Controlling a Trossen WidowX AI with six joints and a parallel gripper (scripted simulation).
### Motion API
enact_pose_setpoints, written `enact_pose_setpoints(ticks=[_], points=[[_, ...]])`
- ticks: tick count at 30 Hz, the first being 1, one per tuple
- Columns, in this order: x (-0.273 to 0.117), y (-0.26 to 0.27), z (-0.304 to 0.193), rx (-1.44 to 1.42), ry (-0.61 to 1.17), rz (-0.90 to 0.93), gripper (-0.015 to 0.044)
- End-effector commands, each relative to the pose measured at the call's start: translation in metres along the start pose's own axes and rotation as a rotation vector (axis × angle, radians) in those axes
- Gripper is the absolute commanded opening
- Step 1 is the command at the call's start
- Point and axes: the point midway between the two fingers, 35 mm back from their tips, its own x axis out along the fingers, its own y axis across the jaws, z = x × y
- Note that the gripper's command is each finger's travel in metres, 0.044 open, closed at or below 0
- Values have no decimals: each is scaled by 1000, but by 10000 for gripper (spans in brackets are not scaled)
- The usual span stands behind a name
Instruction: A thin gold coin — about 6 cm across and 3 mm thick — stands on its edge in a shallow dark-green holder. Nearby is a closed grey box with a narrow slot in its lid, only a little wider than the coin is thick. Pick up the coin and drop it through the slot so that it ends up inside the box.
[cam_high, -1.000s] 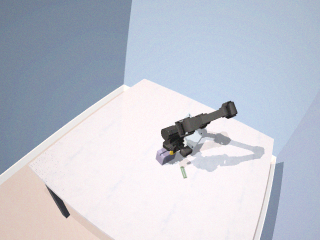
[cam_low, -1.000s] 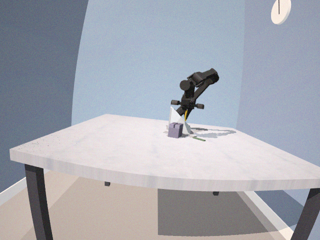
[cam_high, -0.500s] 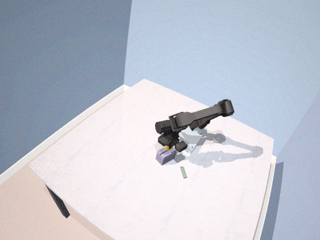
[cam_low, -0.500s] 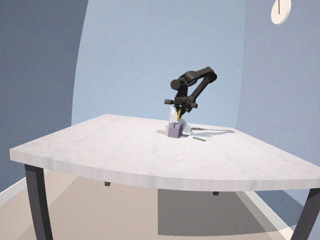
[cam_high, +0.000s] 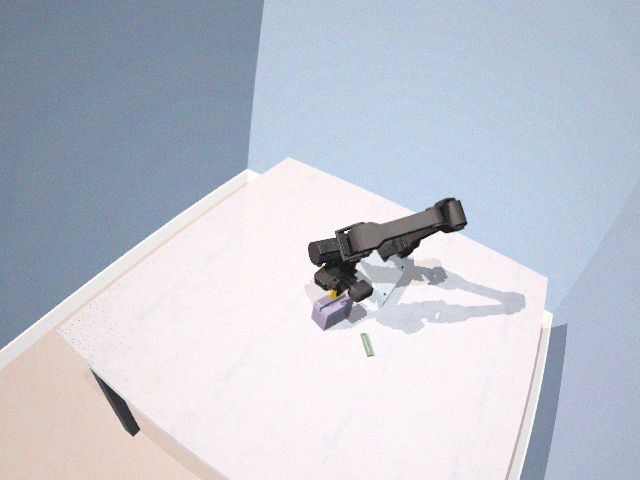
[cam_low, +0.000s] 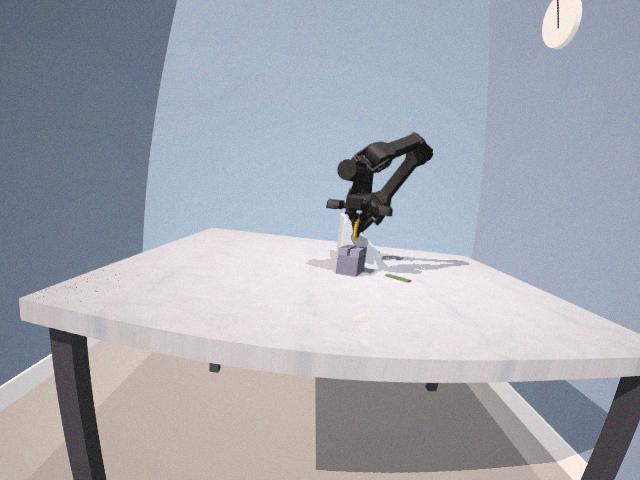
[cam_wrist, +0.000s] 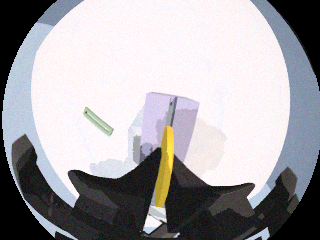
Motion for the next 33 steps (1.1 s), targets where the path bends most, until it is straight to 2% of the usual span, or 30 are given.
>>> enact_pose_setpoints(ticks=[1, 33], points=[[-1, 0, 0, 2, -4, 0, 0], [5, -5, -1, 8, -4, 2, 0]])
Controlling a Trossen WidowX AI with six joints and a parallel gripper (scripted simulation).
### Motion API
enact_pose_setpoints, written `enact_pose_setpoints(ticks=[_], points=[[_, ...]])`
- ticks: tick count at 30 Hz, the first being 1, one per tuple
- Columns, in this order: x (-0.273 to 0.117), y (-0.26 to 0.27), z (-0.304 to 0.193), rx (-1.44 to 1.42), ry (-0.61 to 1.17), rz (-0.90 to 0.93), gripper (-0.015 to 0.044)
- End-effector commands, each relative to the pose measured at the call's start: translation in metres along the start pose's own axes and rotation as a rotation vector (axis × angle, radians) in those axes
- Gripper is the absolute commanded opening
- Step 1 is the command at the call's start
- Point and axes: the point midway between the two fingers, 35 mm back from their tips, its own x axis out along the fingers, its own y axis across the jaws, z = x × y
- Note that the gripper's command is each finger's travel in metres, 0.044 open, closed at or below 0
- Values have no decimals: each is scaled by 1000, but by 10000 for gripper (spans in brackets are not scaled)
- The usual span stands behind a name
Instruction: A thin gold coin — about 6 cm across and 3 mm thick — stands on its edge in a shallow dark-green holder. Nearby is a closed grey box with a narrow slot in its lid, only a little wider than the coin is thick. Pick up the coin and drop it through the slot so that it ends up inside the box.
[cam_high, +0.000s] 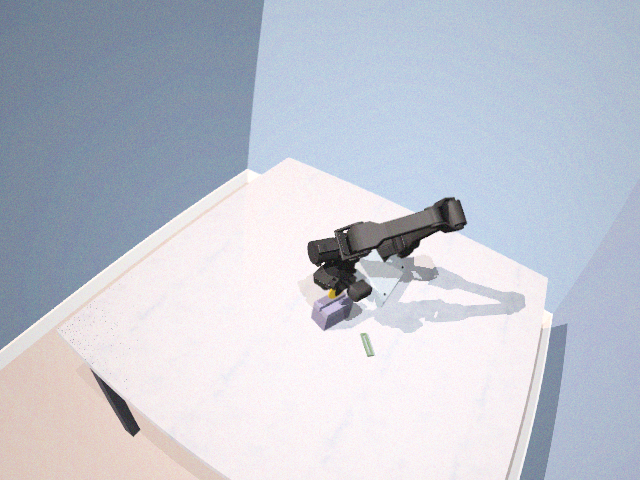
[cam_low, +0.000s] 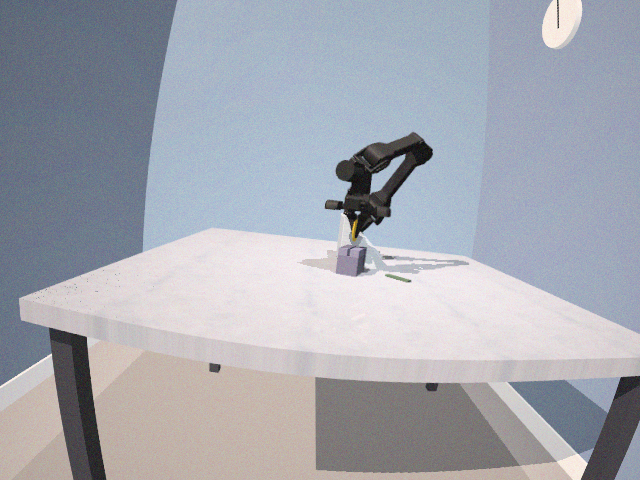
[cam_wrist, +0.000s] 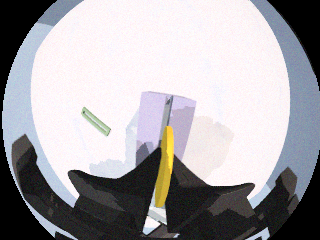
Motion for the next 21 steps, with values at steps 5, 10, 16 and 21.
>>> enact_pose_setpoints(ticks=[5, 10, 16, 21], points=[[4, 0, 0, 10, 1, 3, 0], [7, 0, 0, 10, 1, 3, 0], [10, 0, 0, 9, 1, 3, 0], [12, 0, 0, 9, 1, 3, 0]])
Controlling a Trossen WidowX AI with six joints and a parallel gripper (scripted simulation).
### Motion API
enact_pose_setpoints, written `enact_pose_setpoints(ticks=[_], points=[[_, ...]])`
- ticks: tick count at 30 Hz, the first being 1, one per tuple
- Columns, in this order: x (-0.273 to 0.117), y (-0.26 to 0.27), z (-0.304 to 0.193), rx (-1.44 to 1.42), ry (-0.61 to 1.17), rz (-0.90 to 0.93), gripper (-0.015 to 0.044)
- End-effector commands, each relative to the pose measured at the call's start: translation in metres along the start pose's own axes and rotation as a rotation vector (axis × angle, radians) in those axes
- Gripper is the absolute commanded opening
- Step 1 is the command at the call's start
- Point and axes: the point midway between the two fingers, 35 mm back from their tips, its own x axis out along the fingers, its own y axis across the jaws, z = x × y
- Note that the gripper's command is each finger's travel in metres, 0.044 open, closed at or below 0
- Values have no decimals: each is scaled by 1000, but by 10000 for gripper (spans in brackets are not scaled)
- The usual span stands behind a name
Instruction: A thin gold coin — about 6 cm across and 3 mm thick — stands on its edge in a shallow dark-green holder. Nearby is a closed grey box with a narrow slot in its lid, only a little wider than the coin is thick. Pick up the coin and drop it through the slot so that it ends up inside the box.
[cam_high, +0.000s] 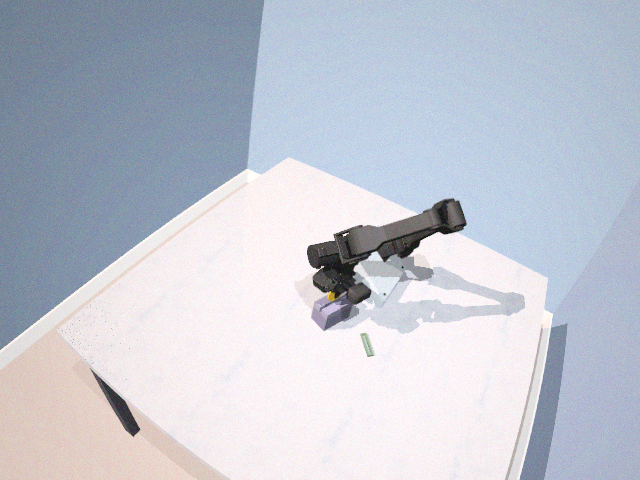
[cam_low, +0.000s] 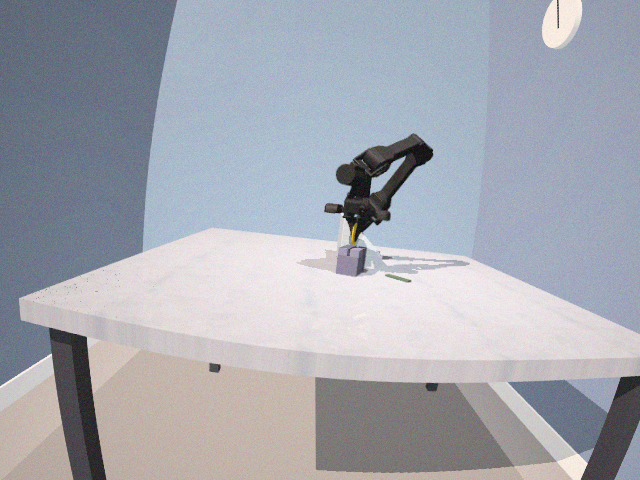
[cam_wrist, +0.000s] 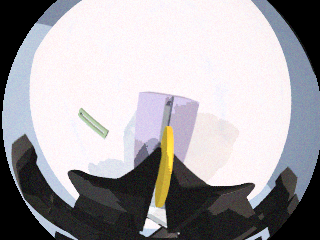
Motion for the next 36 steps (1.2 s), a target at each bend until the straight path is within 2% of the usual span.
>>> enact_pose_setpoints(ticks=[1, 9, 15, 24, 34, 36], points=[[3, 0, 0, 6, 1, 4, 0], [6, 0, 0, 6, 1, 4, 0], [4, 0, 0, 0, 0, 0, 157], [4, 0, 0, 0, 0, 0, 161], [-16, 0, 0, 2, 1, 0, 423], [-34, -1, -1, 5, 6, 2, 440]])
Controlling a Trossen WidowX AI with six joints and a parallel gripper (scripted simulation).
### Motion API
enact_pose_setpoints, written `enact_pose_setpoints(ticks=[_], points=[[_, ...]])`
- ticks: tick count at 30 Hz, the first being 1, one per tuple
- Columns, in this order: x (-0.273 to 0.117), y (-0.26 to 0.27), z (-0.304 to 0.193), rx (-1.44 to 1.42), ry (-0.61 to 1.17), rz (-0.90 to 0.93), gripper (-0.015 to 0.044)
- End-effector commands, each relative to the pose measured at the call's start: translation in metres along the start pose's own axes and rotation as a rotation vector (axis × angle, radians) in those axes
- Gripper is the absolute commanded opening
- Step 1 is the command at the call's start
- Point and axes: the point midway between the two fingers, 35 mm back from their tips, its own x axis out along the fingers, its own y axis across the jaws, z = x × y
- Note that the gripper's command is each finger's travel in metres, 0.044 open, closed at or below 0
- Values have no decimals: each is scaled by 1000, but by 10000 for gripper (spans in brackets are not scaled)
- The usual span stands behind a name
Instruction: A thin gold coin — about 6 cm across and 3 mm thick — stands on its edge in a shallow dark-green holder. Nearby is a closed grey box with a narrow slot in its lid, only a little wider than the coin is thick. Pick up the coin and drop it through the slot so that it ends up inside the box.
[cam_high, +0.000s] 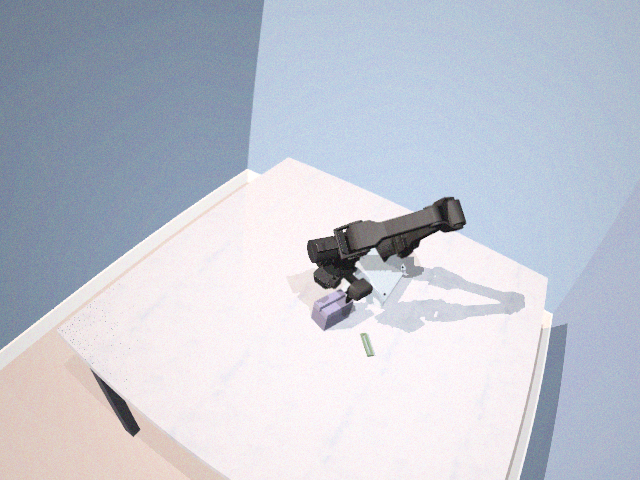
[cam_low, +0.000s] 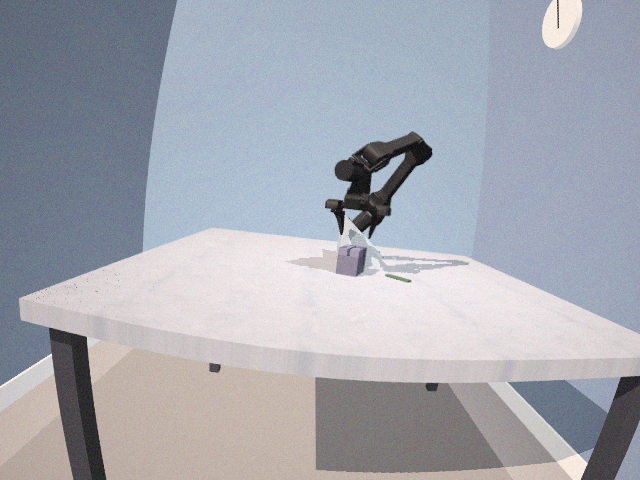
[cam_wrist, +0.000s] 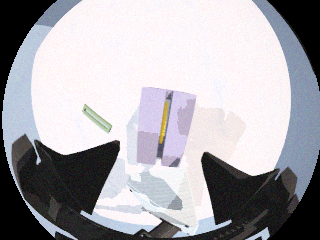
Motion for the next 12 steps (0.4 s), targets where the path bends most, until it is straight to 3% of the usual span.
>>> enact_pose_setpoints(ticks=[1, 12], points=[[-31, 0, 0, -4, -15, -2, 440], [-40, 0, -2, -2, -12, 0, 440]])
